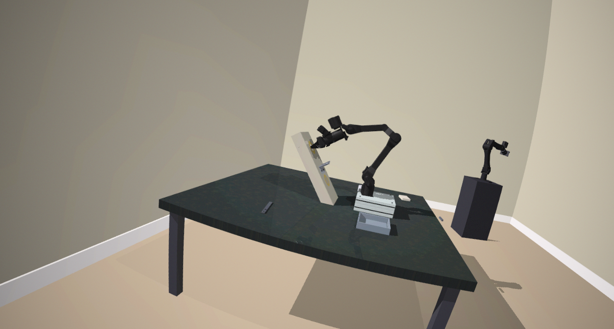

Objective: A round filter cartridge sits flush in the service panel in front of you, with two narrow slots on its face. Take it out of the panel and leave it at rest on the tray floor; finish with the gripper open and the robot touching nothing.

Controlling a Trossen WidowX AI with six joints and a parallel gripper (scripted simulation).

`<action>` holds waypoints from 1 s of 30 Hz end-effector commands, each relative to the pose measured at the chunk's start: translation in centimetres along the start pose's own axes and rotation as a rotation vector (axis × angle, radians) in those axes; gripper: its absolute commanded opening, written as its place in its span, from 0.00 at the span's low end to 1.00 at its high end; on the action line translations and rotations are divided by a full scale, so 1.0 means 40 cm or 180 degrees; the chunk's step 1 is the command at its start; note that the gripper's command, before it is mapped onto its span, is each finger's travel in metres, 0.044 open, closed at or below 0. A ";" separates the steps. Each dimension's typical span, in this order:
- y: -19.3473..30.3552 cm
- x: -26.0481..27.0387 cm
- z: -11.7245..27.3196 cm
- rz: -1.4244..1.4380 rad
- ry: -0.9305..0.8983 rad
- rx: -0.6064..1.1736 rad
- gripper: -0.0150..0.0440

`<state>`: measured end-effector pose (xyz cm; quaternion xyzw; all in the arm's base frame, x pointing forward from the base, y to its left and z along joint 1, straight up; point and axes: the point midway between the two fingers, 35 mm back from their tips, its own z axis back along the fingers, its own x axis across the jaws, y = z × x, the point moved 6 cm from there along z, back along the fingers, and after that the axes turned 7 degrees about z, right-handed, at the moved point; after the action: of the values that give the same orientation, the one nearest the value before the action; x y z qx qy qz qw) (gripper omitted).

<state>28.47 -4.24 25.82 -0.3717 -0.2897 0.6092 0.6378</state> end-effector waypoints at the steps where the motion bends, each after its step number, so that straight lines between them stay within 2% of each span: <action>1: 0.000 -0.001 -0.008 -0.0007 0.0009 0.0000 0.42; 13: 0.000 -0.001 -0.017 -0.0007 0.0009 -0.0001 0.42; 22: 0.000 0.000 -0.008 0.0000 0.0000 0.0000 0.31; 24: 0.000 0.000 -0.008 0.0000 0.0000 0.0000 0.25; 30: 0.000 0.000 -0.013 -0.0313 0.0005 -0.0001 0.25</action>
<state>28.69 -4.29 25.66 -0.3661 -0.2968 0.5956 0.6505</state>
